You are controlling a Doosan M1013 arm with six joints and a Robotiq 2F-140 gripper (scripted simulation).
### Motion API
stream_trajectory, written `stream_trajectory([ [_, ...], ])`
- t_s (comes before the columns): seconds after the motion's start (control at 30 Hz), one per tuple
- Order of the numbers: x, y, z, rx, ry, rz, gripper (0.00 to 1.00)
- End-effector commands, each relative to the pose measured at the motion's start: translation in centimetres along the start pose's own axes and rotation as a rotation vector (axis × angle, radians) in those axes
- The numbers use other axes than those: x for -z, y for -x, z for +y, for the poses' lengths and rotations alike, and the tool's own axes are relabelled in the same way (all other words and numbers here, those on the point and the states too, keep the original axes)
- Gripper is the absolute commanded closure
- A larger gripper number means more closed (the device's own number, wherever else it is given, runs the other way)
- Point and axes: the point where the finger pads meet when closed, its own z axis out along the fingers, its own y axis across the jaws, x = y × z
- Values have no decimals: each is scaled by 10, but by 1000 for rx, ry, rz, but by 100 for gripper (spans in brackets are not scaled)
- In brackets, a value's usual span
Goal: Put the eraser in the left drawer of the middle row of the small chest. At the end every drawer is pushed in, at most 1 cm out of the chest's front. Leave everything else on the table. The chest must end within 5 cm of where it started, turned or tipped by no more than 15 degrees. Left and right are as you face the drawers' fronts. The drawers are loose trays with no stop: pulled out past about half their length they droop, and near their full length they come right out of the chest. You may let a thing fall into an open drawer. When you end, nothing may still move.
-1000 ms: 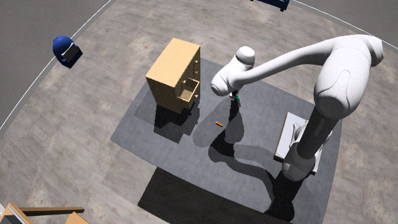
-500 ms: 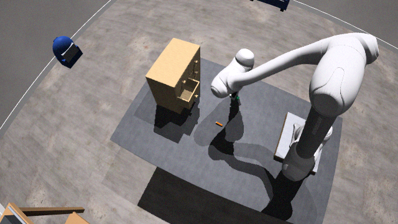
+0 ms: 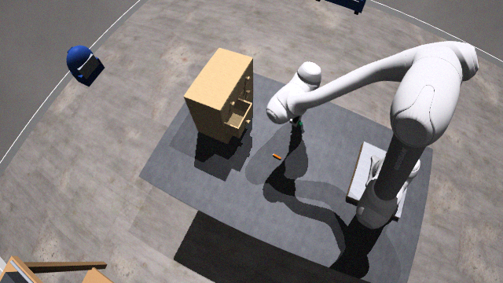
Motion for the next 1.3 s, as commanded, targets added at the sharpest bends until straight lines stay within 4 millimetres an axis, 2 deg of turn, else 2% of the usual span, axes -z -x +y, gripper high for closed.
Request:
stream_trajectory([
  [0.0, 0, 0, 0, 0, 0, 0, 77],
  [0.2, 0, 0, 0, 0, 0, 0, 77],
  [0.23, 0, 0, 0, 0, 0, 0, 89],
  [0.93, 2, 0, 0, 0, 0, 0, 89],
  [1.03, 19, 0, 0, 0, 0, 0, 89],
  [1.23, 86, 0, 0, 0, 0, 0, 89],
  [1.27, 86, 0, 0, 0, 0, 0, 89],
])
